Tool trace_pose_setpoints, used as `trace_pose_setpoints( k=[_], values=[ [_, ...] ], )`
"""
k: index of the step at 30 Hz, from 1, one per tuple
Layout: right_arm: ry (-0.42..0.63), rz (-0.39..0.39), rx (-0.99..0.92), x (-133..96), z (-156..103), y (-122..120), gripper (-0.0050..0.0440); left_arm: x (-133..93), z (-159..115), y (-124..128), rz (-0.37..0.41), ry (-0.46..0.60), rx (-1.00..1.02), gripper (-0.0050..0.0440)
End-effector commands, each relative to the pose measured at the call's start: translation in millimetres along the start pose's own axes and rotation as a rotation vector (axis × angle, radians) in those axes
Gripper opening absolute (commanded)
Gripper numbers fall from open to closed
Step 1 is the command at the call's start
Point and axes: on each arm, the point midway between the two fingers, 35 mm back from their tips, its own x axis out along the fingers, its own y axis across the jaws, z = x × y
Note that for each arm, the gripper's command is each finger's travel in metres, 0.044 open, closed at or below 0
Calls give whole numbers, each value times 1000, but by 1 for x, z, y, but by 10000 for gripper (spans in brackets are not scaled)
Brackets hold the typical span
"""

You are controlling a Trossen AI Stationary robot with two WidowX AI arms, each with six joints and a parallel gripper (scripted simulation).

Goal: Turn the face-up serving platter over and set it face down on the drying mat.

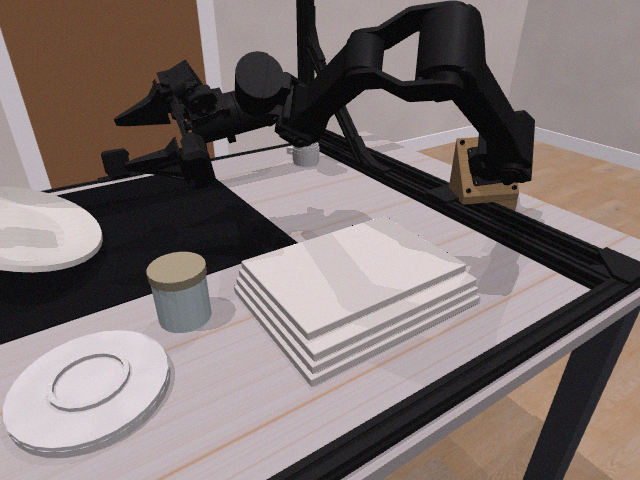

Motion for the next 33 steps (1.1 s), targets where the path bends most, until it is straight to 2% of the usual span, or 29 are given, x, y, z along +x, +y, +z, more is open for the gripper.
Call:
trace_pose_setpoints(
  k=[1, 10, 13, 17, 25, 33],
  values=[
    [-3, 52, 26, -8, 1, 25, 440, 0, 0, 0, 3, 1, -3, 440],
    [-3, 52, 26, -13, 2, 49, 440, 0, 0, 0, 3, 1, -3, 440],
    [-4, 88, 26, -14, 2, 58, 440, 0, 0, 0, 3, 1, -3, 440],
    [-4, 88, 26, -15, 2, 69, 440, 0, 0, 0, 3, 1, -3, 440],
    [-4, 108, 26, -15, 3, 85, 440, 0, 0, 0, 3, 1, -3, 440],
    [-4, 123, 26, -10, 4, 114, 440, 0, 0, 0, 3, 1, -3, 440]
  ],
)
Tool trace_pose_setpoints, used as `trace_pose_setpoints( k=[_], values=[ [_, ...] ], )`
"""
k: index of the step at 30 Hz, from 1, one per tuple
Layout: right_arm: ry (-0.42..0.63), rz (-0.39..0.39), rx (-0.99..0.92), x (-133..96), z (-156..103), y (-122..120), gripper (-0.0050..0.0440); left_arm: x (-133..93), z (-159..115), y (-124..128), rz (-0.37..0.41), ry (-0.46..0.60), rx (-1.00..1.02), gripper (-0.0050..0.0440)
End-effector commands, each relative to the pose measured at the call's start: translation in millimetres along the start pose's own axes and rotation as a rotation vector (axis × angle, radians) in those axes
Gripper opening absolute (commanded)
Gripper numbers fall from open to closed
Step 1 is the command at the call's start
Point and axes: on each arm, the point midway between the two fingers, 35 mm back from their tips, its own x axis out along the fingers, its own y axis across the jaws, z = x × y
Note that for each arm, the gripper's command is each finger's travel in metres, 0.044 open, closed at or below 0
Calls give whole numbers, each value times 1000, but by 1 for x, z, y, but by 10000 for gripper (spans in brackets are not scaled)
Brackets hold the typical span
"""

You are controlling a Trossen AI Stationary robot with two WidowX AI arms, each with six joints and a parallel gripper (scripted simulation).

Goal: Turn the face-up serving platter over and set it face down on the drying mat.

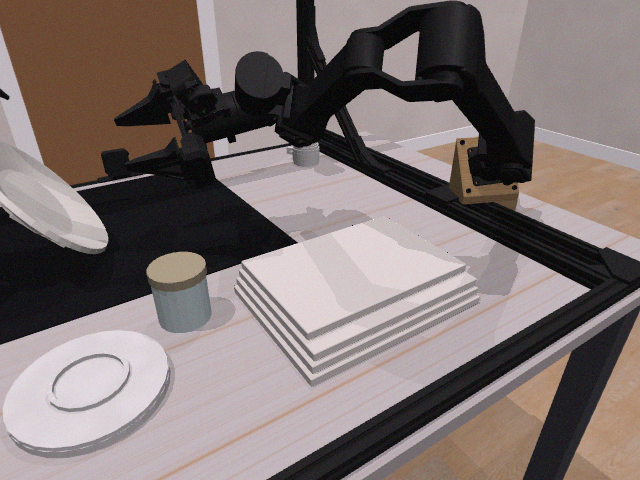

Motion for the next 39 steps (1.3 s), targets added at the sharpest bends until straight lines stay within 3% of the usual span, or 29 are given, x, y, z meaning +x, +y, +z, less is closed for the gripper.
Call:
trace_pose_setpoints(
  k=[1, 18, 27, 31, 39],
  values=[
    [4, 18, 25, 8, 1, 26, 440, 0, 0, 0, 3, 1, -3, 440],
    [3, 90, 25, 31, 2, 66, 440, 0, 0, 0, 3, 1, -3, 440],
    [2, 90, 25, 44, 2, 83, 440, 0, 0, 0, 3, 1, -3, 440],
    [2, 126, 25, 51, 2, 89, 440, 0, 0, 0, 3, 1, -3, 440],
    [2, 126, 25, 58, 2, 95, 440, 0, 0, 0, 3, 1, -3, 440]
  ],
)
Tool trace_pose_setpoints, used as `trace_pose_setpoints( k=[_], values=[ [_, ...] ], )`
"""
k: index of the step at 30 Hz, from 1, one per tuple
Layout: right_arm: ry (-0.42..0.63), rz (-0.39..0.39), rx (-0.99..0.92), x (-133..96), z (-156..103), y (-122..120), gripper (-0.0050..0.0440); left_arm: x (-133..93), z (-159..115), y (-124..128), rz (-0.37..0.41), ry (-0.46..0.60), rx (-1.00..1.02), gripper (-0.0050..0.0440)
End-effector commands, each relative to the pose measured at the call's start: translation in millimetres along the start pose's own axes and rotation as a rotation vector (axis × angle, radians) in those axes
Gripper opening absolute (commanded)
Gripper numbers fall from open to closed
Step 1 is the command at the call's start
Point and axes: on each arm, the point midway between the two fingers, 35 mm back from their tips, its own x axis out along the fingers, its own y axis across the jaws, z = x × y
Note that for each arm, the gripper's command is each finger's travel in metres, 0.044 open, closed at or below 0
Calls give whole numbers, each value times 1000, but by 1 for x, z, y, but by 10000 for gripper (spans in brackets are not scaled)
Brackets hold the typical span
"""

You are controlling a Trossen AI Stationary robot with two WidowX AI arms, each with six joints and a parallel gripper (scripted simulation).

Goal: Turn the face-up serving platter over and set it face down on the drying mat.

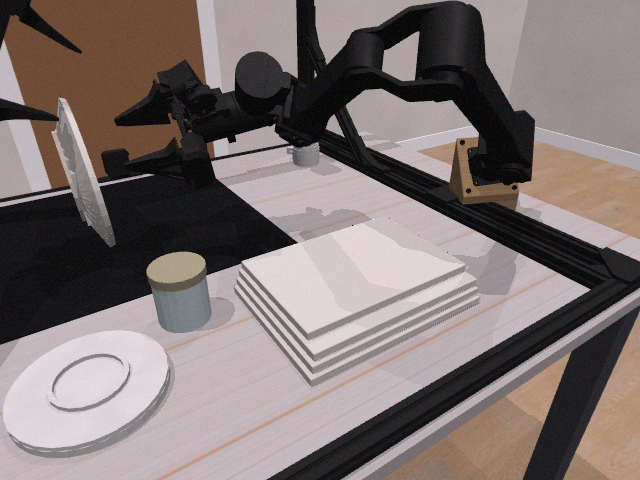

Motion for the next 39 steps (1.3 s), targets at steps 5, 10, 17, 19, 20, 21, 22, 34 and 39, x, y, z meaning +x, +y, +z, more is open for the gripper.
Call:
trace_pose_setpoints(
  k=[5, 10, 17, 19, 20, 21, 22, 34, 39],
  values=[
    [-1, 1, -1, 15, 0, 8, 440, 0, 0, 0, 3, 1, -3, 440],
    [-1, 1, -1, 22, 0, 11, 440, 0, 0, 0, 3, 1, -3, 440],
    [-1, 1, -1, 29, 0, 15, 440, 0, 0, 0, 3, 1, -3, 440],
    [-1, 1, -1, 32, 0, 16, 440, 0, 0, 0, 3, 1, -3, 440],
    [-1, 1, -1, 33, 0, 17, 440, 0, 0, 0, 3, 1, -3, 440],
    [-1, 1, -1, 35, 0, 17, 440, 0, 0, 0, 3, 1, -3, 440],
    [-1, 1, -1, 36, 0, 18, 440, 0, 0, 0, 3, 1, -3, 440],
    [-1, 1, -1, 44, 0, 21, 440, 0, 0, 0, 3, 1, -3, 440],
    [2, -2, 0, 42, -1, 19, 440, 0, 0, 0, 3, 1, -3, 440]
  ],
)
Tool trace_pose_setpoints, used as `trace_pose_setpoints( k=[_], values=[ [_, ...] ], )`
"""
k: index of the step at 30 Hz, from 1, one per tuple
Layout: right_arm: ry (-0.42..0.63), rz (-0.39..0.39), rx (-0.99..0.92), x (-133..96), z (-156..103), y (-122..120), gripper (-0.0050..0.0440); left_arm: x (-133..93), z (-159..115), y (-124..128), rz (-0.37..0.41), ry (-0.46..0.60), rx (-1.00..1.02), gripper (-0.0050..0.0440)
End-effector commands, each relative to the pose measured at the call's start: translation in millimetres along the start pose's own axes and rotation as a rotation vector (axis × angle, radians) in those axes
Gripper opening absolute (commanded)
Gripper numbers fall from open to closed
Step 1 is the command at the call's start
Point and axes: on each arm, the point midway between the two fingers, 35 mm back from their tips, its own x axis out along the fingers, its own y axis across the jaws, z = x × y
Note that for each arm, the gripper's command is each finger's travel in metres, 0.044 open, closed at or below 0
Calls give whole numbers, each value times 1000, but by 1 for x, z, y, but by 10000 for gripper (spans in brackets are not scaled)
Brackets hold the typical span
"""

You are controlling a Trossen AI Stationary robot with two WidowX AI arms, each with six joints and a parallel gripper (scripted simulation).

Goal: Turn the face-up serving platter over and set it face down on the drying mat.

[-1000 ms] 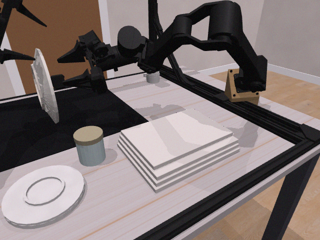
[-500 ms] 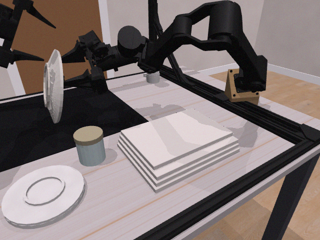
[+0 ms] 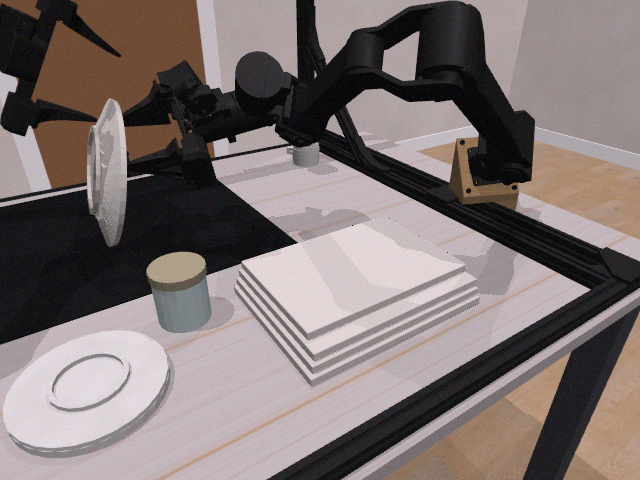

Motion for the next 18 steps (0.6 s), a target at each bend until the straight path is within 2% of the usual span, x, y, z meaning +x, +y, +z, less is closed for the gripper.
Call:
trace_pose_setpoints(
  k=[1, 4, 8, 10, 13, 18],
  values=[
    [7, 0, 5, -4, -2, -2, 440, 0, 0, 0, 0, -2, -2, 440],
    [29, -38, 12, -25, -11, -26, 440, 0, 0, 0, 0, -2, -2, 440],
    [50, -112, 18, -64, -20, -79, 440, 0, 0, 0, 0, -2, -2, 440],
    [50, -112, 18, -64, -20, -79, 440, 0, 0, 0, 0, -2, -2, 440],
    [50, -163, 18, -92, -21, -123, 440, 0, 0, 0, 0, -2, -2, 440],
    [33, -214, 6, -123, -14, -177, 440, 0, 0, 0, 0, -2, -2, 440]
  ],
)
